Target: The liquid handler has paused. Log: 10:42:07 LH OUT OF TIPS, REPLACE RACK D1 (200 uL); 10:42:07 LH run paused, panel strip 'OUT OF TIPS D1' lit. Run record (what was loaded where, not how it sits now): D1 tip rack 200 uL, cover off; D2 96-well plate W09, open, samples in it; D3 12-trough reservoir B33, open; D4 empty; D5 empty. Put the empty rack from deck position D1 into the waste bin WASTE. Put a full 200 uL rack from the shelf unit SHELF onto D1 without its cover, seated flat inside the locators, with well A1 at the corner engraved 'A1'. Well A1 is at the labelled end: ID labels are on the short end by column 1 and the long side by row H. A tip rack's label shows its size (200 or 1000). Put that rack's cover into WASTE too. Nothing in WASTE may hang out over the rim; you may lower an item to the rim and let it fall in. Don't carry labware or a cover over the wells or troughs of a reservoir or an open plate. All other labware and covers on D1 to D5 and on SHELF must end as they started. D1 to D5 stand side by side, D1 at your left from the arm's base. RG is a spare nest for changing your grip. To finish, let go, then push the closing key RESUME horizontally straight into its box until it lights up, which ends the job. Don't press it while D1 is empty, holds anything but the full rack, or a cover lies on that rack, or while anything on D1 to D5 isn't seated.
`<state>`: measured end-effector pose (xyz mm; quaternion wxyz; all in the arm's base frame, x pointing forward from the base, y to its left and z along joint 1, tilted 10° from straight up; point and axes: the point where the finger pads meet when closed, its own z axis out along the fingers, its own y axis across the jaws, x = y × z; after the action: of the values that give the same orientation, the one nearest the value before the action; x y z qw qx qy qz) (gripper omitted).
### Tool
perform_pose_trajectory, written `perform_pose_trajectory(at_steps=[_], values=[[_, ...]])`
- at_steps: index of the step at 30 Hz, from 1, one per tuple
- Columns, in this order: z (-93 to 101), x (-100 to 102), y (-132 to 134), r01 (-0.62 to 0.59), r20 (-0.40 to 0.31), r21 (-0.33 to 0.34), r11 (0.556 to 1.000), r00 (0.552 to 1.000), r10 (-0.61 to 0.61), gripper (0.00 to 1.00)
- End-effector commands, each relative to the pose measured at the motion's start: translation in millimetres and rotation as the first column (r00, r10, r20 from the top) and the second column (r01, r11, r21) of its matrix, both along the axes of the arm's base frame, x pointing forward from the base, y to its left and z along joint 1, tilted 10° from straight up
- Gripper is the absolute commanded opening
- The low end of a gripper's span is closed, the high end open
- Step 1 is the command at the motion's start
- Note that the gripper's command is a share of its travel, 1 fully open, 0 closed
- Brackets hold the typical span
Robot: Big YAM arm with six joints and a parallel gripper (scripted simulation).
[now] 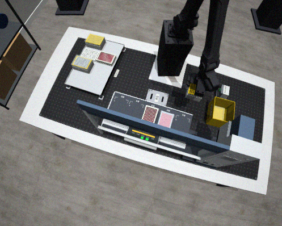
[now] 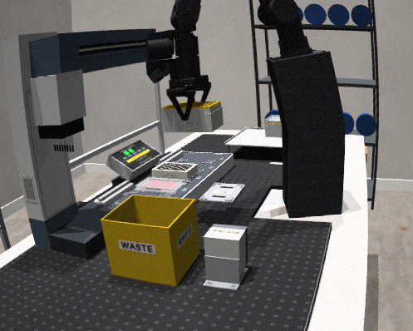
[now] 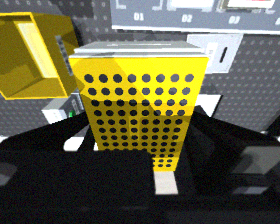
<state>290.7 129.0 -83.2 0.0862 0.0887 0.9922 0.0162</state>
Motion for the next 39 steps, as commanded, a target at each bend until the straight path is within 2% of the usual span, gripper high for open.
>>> perform_pose_trajectory(at_steps=[1, 3, 16, 20, 21, 24, 27, 39], values=[[1.3, 10, 21, -0.017, 0.006, 0.0, 1.0, 1.0, 0.017, 0.0], [1.3, 10, 21, -0.017, 0.006, 0.0, 1.0, 1.0, 0.017, 0.0], [5.4, 22, 87, -0.017, 0.009, 0.002, 1.0, 1.0, 0.017, 0.0], [5.4, 22, 88, -0.018, 0.008, 0.003, 1.0, 1.0, 0.018, 0.0], [-1.5, 13, 70, 0.006, -0.017, -0.015, 1.0, 1.0, -0.006, 0.0], [-1.4, 13, 70, 0.006, -0.017, -0.014, 1.0, 1.0, -0.006, 0.0], [3.0, 22, 79, 0.002, 0.003, 0.001, 1.0, 1.0, -0.002, 0.0], [2.9, 21, 80, -0.002, 0.003, 0.0, 1.0, 1.0, 0.002, 0.0]])
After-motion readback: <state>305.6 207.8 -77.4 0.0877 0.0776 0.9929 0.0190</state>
